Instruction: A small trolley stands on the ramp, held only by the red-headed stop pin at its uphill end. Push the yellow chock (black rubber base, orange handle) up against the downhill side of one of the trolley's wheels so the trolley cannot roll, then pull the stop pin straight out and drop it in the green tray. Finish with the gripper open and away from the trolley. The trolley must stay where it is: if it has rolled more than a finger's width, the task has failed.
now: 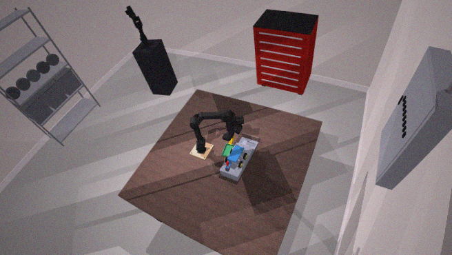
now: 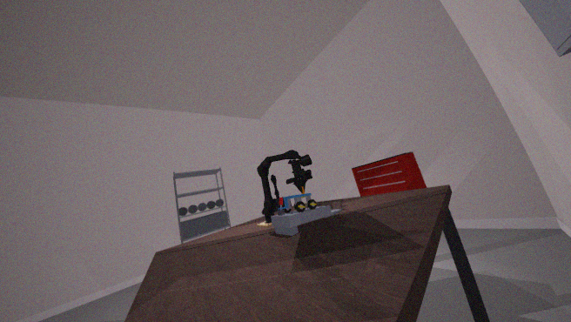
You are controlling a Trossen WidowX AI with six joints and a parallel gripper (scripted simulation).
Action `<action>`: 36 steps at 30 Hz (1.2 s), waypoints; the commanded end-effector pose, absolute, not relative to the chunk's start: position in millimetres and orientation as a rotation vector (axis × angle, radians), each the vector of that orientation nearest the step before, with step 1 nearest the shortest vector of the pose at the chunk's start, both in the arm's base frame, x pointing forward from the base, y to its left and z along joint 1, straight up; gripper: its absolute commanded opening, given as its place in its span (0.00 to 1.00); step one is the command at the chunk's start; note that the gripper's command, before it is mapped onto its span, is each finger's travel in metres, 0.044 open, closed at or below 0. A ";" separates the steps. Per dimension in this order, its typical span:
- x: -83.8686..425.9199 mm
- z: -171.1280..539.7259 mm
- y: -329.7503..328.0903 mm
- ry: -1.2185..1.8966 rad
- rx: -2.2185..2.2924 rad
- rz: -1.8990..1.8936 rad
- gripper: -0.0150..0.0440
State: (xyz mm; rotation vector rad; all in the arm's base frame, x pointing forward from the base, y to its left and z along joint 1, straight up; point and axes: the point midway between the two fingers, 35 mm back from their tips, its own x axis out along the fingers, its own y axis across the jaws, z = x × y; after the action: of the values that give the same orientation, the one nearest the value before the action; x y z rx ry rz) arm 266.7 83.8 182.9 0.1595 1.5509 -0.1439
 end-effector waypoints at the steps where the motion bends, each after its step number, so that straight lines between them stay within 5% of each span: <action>1: 271.9 184.0 95.6 1.547 0.162 -0.142 0.25; 36: 302.2 154.1 96.0 1.553 0.081 -0.224 0.25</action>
State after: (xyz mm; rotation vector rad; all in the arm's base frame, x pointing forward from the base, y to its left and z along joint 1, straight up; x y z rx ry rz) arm 302.1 97.5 162.1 0.0861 1.5543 -0.2225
